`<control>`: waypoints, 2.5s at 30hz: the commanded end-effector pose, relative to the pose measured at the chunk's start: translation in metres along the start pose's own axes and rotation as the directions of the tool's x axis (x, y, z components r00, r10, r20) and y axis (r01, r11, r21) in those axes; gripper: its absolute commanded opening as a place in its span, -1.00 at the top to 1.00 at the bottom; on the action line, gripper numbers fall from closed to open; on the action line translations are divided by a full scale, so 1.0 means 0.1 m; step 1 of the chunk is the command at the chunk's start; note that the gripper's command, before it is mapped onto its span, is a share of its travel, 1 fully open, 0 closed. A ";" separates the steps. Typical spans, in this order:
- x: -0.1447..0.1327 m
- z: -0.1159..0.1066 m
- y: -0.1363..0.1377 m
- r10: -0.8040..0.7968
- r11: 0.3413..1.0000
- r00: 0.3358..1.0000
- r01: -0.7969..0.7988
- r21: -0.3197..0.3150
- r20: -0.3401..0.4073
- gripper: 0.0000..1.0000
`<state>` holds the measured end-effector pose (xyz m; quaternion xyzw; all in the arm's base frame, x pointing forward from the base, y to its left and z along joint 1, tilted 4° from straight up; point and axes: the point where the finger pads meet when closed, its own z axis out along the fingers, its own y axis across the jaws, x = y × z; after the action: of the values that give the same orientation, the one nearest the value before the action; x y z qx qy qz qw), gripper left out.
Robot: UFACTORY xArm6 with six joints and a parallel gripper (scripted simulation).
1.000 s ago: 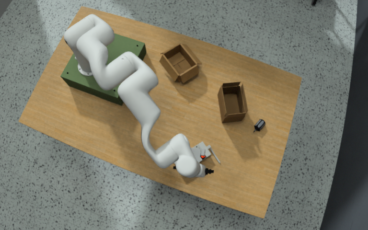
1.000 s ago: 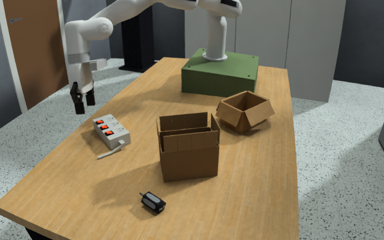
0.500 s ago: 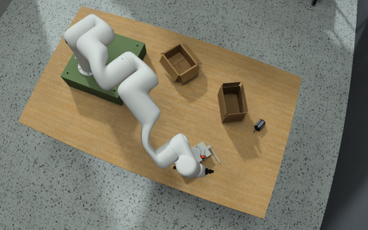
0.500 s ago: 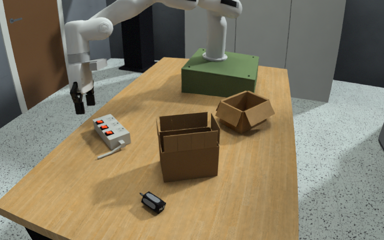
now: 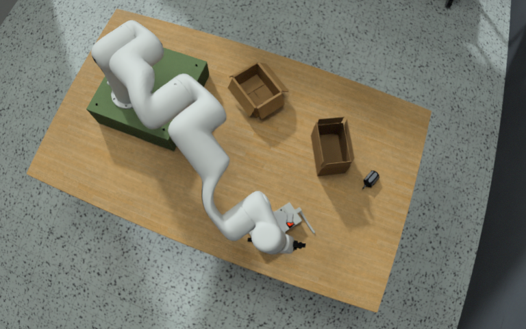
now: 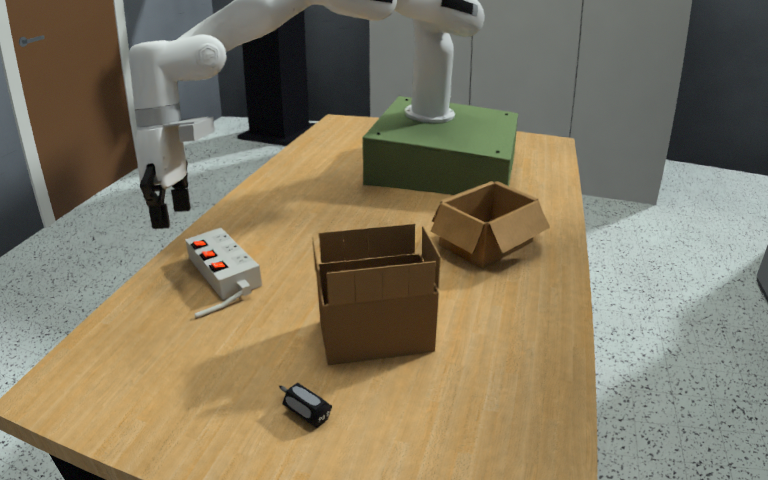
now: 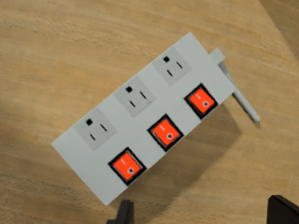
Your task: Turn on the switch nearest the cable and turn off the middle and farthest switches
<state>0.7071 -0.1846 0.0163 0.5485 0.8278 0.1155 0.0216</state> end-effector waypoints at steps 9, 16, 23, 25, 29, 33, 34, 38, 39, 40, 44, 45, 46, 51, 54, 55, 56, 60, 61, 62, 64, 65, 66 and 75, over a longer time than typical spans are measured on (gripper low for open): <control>-0.01 -0.03 0.02 -0.001 1.000 1.000 0.001 -0.005 0.004 -1.00; -0.01 -0.03 0.02 -0.001 1.000 1.000 0.001 -0.005 0.004 -1.00; 0.30 -0.27 0.11 0.110 0.991 0.993 -0.112 0.077 0.028 -1.00; 0.30 -0.27 0.11 0.110 0.991 0.993 -0.112 0.077 0.028 -1.00; 0.56 -0.50 0.15 0.210 0.966 0.975 -0.219 0.140 0.078 -1.00; 0.59 -0.53 0.16 0.223 0.961 0.971 -0.234 0.147 0.086 -1.00; 0.59 -0.53 0.16 0.223 0.961 0.971 -0.234 0.147 0.086 -1.00; 0.59 -0.53 0.16 0.223 0.961 0.971 -0.234 0.147 0.086 -1.00; 0.59 -0.53 0.16 0.223 0.961 0.971 -0.234 0.147 0.086 -1.00; 0.59 -0.53 0.16 0.223 0.961 0.971 -0.234 0.147 0.086 -1.00; 0.59 -0.53 0.16 0.223 0.961 0.971 -0.234 0.147 0.086 -1.00; 0.59 -0.53 0.16 0.223 0.961 0.971 -0.234 0.147 0.086 -1.00; 0.59 -0.53 0.16 0.223 0.961 0.971 -0.234 0.147 0.086 -1.00; 0.59 -0.52 0.16 0.209 0.964 0.974 -0.220 0.148 0.084 -1.00; 0.58 -0.51 0.15 0.172 0.972 0.982 -0.182 0.151 0.079 -1.00; 0.58 -0.51 0.14 0.152 0.975 0.985 -0.162 0.153 0.076 -1.00; 0.58 -0.50 0.14 0.128 0.978 0.989 -0.138 0.154 0.072 -1.00; 0.56 -0.49 0.13 0.068 0.984 0.996 -0.078 0.158 0.062 -1.00; 0.56 -0.48 0.12 0.032 0.986 0.998 -0.041 0.161 0.056 -1.00; 0.55 -0.47 0.12 -0.009 0.987 0.999 0.000 0.163 0.050 -1.00; 0.53 -0.45 0.10 -0.102 0.981 0.994 0.095 0.167 0.034 -1.00; 0.52 -0.44 0.09 -0.154 0.975 0.988 0.148 0.168 0.025 -1.00; 0.51 -0.43 0.08 -0.210 0.964 0.978 0.204 0.170 0.015 -1.00; 0.41 -0.30 -0.03 -0.632 0.757 0.773 0.633 0.162 -0.064 -1.00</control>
<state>0.6828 -0.1488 0.0506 0.3160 0.9485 0.0225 0.0015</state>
